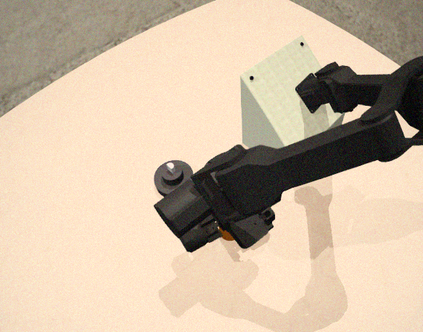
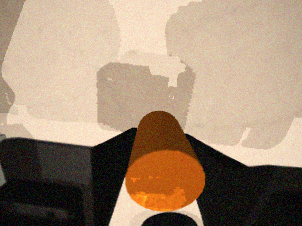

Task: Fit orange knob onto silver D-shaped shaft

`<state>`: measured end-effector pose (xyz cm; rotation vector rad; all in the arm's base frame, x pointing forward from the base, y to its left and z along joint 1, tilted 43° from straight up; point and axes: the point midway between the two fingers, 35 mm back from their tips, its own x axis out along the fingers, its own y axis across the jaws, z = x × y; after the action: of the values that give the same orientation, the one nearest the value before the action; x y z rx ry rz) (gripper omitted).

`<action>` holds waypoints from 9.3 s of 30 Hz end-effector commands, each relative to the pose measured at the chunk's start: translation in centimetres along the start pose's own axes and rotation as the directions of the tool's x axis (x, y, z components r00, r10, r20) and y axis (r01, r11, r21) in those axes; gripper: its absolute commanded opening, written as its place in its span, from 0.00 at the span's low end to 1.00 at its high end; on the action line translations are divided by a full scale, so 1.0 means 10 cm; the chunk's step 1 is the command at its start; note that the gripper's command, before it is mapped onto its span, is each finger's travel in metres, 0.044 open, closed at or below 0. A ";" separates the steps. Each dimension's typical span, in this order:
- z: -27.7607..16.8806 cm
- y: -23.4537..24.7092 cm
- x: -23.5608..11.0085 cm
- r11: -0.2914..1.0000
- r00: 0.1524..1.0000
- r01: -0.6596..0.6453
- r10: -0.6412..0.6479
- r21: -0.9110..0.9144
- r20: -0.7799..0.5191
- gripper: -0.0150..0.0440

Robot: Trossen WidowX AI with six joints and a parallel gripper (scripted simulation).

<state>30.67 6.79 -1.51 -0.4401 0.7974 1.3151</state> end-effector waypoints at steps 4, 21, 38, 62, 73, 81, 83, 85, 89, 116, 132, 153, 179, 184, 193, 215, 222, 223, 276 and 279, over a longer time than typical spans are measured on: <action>0.04 -0.12 -0.39 1.000 1.000 0.017 -0.017 -0.008 -0.004 0.25; 0.16 -0.08 -1.34 1.000 1.000 0.015 -0.015 -0.008 0.000 0.25; 0.15 0.04 -1.50 0.977 0.977 0.212 -0.212 -0.002 0.000 0.25; 0.14 0.28 -1.87 0.829 0.829 0.560 -0.560 0.003 -0.006 0.25; 0.13 0.39 -2.04 0.717 0.717 0.697 -0.697 0.004 -0.009 0.25; 0.12 0.48 -2.14 0.622 0.622 0.783 -0.783 0.004 -0.006 0.25; 0.12 0.50 -2.17 0.596 0.596 0.803 -0.803 0.004 -0.005 0.25; 0.12 0.52 -2.19 0.573 0.573 0.820 -0.820 0.003 -0.003 0.25; 0.12 0.53 -2.20 0.564 0.564 0.825 -0.825 0.003 -0.002 0.25; 0.13 0.55 -2.15 0.487 0.487 0.873 -0.873 0.002 -0.001 0.25; 0.13 0.55 -2.15 0.487 0.487 0.873 -0.873 0.002 -0.001 0.25; 0.12 0.47 -1.91 0.682 0.682 0.732 -0.732 0.001 -0.007 0.25; 0.12 0.33 -1.57 0.933 0.933 0.360 -0.360 0.000 -0.016 0.25; 0.12 0.31 -1.50 0.960 0.960 0.279 -0.279 0.000 -0.015 0.25; 0.12 0.26 -1.38 0.992 0.992 0.128 -0.128 -0.001 -0.008 0.25; 0.11 0.08 -0.48 0.999 0.999 0.042 -0.042 -0.006 -0.004 0.25; 0.11 0.04 -0.12 1.000 1.000 0.024 -0.023 -0.007 0.001 0.25; 0.11 0.04 -0.06 1.000 1.000 0.021 -0.021 -0.008 0.002 0.25; 0.10 0.04 -0.62 1.000 1.000 0.014 -0.014 -0.008 0.002 1.00; 0.10 0.04 -0.61 1.000 1.000 0.014 -0.014 -0.008 0.002 1.00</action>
<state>30.38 3.19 4.01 -0.4572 0.7820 1.3044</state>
